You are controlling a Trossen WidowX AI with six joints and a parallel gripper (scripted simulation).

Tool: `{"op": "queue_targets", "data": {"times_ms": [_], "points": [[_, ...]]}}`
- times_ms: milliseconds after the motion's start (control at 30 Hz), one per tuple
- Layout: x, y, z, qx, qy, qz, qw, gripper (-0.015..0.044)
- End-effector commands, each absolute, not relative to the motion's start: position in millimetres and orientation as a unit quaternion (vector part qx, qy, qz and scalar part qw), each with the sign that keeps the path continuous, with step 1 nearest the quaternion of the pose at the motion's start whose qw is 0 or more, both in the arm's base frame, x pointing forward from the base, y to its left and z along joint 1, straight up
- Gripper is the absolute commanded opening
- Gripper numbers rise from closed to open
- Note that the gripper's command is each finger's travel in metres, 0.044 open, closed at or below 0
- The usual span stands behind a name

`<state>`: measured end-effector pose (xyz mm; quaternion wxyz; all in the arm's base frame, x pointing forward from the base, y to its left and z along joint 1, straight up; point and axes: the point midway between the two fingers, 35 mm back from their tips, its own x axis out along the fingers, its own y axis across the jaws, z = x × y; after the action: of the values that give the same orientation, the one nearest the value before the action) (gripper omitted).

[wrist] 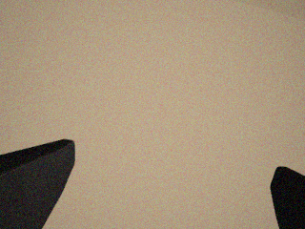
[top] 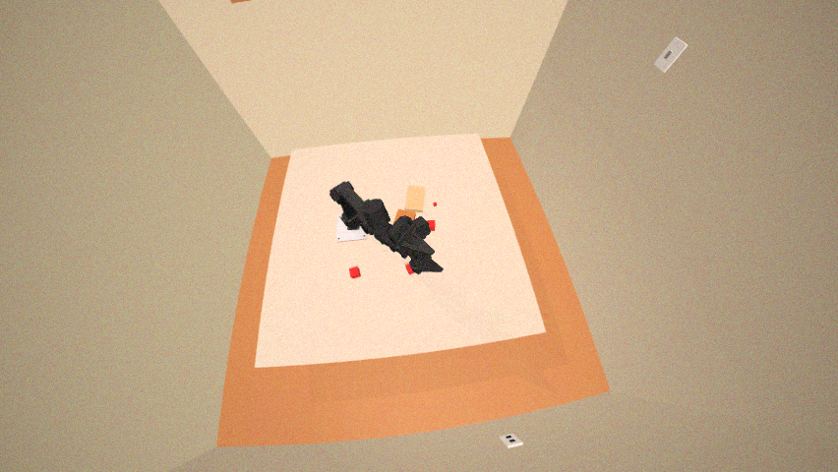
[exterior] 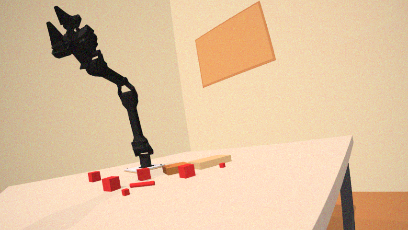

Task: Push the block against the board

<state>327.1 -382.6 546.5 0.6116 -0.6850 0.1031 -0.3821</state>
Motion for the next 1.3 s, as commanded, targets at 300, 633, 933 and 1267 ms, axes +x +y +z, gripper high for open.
{"op": "queue_targets", "data": {"times_ms": [300, 633, 933, 1267], "points": [[348.8, -365.7, 534.1, -0.659, 0.086, -0.356, 0.657, 0.0138], [393.2, -335.1, 492.7, -0.579, 0.084, -0.295, 0.756, 0.0], [434.3, -288.2, 452.9, -0.489, 0.085, -0.233, 0.836, 0.0], [469.3, -230.5, 402.4, -0.384, 0.113, -0.157, 0.903, 0.0]]}}
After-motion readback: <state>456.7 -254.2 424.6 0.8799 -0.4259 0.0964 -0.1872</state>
